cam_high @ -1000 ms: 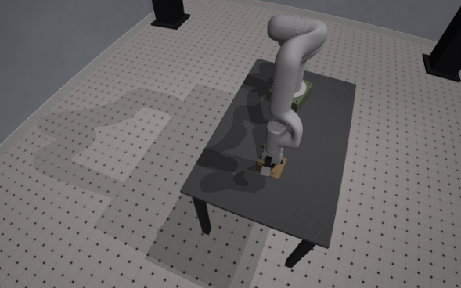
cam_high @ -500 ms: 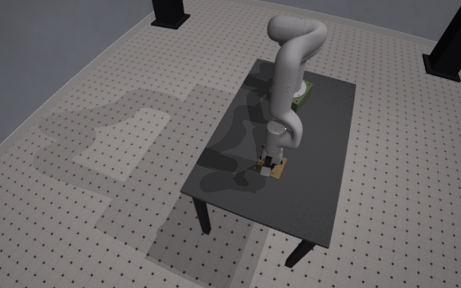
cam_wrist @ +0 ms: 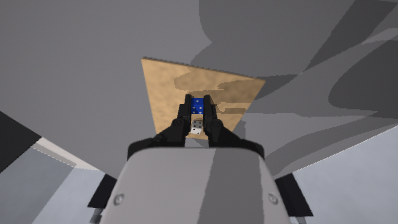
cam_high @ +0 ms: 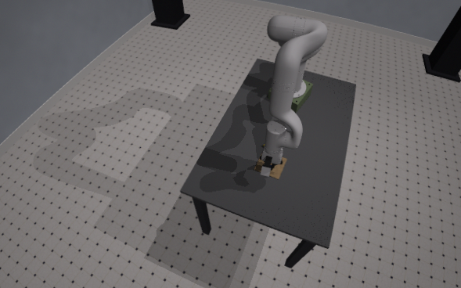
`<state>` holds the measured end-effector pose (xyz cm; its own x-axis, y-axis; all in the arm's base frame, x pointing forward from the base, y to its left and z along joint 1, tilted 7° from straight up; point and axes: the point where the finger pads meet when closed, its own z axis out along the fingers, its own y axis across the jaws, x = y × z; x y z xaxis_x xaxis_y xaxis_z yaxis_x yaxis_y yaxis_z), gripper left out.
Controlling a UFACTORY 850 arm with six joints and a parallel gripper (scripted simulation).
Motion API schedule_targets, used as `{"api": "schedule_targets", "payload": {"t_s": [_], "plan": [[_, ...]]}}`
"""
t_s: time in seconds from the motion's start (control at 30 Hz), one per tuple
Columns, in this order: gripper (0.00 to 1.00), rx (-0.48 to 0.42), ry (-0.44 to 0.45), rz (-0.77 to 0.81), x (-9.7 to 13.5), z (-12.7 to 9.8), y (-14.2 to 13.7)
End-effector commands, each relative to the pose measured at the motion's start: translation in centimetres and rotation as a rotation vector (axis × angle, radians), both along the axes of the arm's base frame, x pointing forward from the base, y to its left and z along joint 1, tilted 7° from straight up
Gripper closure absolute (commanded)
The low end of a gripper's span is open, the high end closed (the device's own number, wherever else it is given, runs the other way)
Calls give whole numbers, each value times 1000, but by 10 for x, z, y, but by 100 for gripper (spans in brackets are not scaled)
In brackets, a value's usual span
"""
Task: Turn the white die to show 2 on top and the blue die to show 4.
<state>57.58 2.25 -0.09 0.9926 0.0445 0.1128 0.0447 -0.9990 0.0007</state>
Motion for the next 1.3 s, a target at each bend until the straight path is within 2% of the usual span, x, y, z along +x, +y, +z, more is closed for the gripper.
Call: {"api": "schedule_targets", "payload": {"t_s": [0.0, 0.5, 0.53, 0.67, 0.7, 0.77, 0.8, 0.87, 0.9, 0.97, 1.0, 1.27], "plan": [[89, -38, -3, -4, 1, 1, 0], [89, -38, -3, -4, 1, 1, 0], [85, -38, -3, -4, 1, 1, 0], [85, -38, -3, -4, 1, 1, 0], [81, -38, -3, -4, 1, 1, 0], [81, -38, -3, -4, 1, 1, 0], [77, -38, -3, -4, 1, 1, 0], [77, -38, -3, -4, 1, 1, 0], [73, -38, -3, -4, 1, 1, 0], [73, -38, -3, -4, 1, 1, 0], [69, -38, -3, -4, 1, 1, 0], [69, -38, -3, -4, 1, 1, 0]]}}
